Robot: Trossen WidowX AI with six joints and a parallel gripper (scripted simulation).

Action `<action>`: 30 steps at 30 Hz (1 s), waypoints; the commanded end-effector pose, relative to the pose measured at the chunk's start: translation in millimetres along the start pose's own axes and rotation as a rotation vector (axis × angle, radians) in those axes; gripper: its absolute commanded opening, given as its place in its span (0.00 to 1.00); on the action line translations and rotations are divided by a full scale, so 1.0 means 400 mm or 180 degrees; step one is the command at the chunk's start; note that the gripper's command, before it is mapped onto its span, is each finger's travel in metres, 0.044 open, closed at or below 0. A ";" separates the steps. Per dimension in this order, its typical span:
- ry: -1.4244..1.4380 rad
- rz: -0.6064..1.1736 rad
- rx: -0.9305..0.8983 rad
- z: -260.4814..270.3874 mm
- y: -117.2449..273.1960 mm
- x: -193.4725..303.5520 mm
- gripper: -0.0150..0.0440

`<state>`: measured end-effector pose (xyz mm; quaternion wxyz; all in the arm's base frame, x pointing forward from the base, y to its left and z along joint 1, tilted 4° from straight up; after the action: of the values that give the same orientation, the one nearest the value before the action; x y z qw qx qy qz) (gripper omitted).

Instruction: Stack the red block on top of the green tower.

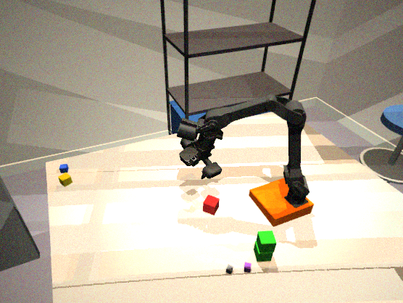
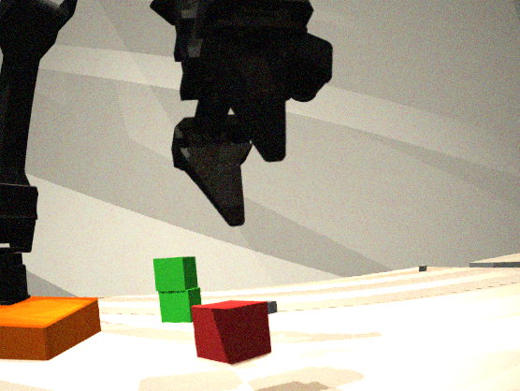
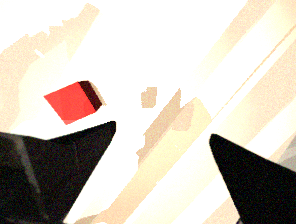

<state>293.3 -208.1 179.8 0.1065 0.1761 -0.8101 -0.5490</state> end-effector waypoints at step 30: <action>0.1522 -0.0200 -0.0906 0.238 -0.079 -0.068 1.00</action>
<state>289.9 -128.2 126.3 0.3000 0.3072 -0.6736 -0.6016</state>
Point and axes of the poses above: the point midway between the two fingers, 35 mm back from their tips, its own y axis back along the fingers, its own z axis across the jaws, x = y × z, the point moved 4 cm from there along y, back along the fingers, and after that the axes turned 13 degrees about y, right-handed, at the moved point
